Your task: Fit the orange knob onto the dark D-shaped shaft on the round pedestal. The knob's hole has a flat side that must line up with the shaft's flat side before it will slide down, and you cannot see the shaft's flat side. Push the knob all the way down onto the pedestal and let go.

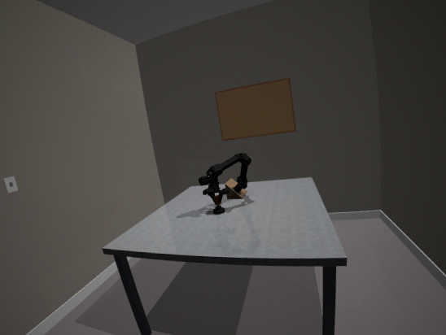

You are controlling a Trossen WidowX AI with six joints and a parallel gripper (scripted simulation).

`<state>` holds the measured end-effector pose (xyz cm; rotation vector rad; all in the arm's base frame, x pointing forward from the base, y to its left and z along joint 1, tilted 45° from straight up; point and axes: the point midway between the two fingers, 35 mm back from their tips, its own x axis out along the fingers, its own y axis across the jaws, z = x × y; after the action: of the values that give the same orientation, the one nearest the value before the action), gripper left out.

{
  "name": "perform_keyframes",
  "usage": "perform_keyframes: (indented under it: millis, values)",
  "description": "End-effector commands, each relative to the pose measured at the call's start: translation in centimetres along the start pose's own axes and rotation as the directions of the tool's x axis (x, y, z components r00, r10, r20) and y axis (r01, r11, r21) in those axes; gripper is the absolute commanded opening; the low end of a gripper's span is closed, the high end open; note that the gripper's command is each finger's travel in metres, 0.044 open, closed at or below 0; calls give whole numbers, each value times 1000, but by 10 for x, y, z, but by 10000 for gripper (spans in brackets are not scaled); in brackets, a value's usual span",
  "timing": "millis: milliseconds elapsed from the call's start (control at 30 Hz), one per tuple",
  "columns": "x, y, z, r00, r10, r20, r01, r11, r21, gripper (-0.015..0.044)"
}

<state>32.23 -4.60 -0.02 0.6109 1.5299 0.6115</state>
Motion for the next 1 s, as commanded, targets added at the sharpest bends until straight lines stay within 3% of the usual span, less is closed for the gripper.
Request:
perform_keyframes:
  millis: [0, 967]
  values:
    - [-3, 0, -1, 1000, -5, 6, 5, 1000, 3, 0]
    - [1, -1, 3, 1000, -5, 6, 5, 1000, 3, 0]
